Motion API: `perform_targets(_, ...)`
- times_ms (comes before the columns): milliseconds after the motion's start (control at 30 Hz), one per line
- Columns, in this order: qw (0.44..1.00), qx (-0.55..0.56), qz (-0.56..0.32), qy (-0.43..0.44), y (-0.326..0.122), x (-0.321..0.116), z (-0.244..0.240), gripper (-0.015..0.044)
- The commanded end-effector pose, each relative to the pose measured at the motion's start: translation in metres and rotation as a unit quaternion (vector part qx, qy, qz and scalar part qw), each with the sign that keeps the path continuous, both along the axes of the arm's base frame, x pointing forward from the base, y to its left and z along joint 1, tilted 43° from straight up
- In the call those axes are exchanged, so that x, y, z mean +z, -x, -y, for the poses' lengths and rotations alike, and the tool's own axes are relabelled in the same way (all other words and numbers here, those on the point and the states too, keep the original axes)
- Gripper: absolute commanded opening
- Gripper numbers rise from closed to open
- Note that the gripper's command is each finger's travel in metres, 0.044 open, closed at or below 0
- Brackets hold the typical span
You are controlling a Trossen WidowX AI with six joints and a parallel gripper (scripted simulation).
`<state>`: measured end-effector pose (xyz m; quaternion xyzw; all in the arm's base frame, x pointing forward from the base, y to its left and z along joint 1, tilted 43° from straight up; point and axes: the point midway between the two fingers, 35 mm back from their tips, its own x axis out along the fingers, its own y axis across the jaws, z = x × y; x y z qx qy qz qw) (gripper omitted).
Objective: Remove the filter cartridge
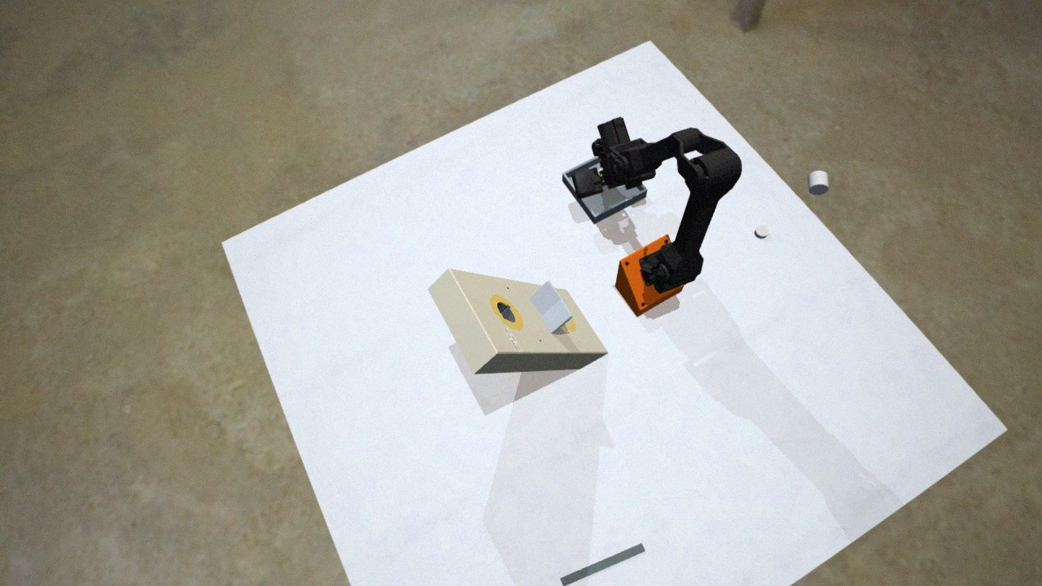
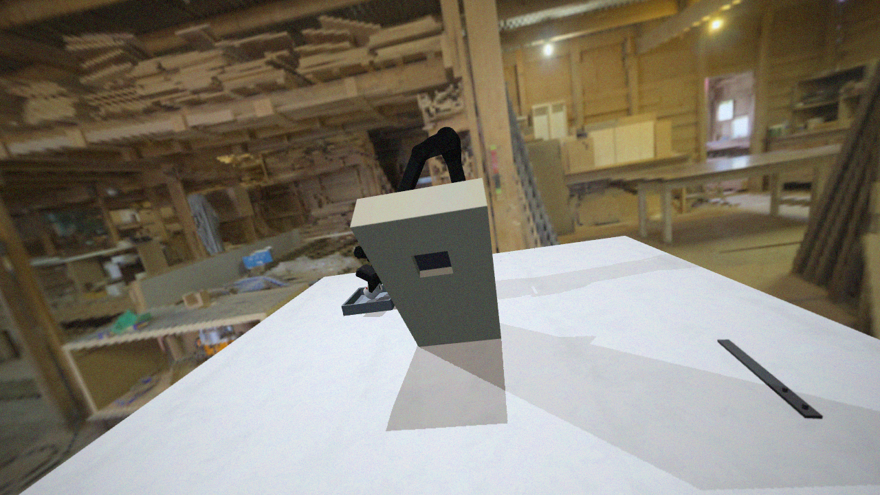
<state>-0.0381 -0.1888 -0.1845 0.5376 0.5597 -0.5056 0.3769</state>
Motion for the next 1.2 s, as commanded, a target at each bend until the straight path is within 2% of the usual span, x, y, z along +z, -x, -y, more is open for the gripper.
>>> perform_targets(0,1.0,0.0,0.0,0.001,0.0,0.0,0.001,0.0236)
perform_targets(267,1.0,0.0,0.0,0.001,0.0,0.0,0.001,0.044)
perform_targets(367,1.0,0.0,0.0,0.001,0.0,0.007,0.01,0.044)
perform_targets(533,1.0,0.0,0.0,0.001,-0.004,0.052,0.048,0.044)
perform_targets(600,1.0,0.003,-0.001,0.0,-0.003,0.041,0.039,0.044)
perform_targets(1167,1.0,0.003,-0.001,0.0,-0.003,0.041,0.039,0.044)
